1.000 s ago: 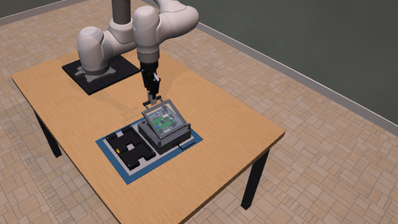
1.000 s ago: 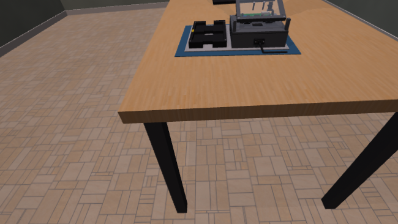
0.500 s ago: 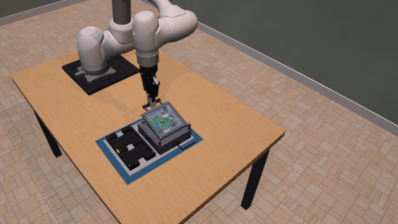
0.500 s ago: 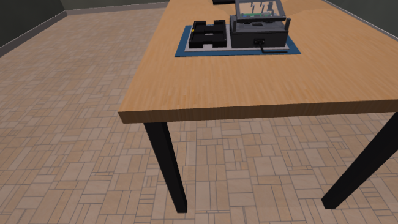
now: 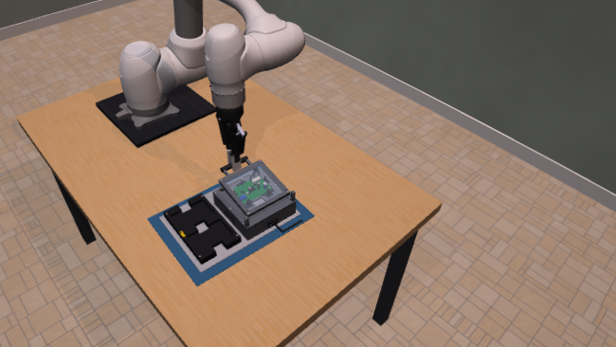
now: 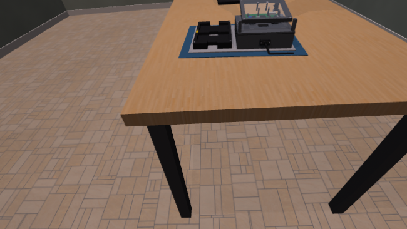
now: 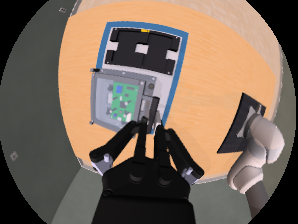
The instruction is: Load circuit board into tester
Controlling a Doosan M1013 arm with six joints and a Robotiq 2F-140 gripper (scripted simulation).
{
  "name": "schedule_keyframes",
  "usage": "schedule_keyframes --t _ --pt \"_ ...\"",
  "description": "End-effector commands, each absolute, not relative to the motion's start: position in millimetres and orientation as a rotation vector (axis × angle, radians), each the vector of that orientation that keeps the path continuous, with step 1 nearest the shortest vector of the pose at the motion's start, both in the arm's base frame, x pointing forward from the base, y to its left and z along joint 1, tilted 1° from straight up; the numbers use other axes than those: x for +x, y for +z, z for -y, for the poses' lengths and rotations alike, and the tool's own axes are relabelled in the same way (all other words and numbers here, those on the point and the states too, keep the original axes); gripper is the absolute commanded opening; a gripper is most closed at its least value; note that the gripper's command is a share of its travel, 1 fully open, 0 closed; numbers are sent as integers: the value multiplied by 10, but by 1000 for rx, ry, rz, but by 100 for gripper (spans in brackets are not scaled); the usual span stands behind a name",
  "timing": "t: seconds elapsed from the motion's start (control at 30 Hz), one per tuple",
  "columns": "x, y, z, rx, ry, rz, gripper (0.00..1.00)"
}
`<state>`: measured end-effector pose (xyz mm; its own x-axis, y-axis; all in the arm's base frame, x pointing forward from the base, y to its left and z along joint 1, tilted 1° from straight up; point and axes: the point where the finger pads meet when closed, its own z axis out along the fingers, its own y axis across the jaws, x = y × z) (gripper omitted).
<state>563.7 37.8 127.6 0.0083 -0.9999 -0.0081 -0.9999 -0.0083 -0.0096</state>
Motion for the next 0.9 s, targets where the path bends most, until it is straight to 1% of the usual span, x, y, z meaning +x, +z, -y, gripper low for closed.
schedule_keyframes --t 0.0,0.87 --pt "5633 1248 -378 -2222 -1 -2203 0" --pt "5618 1056 -380 -2222 -1 -2203 0"
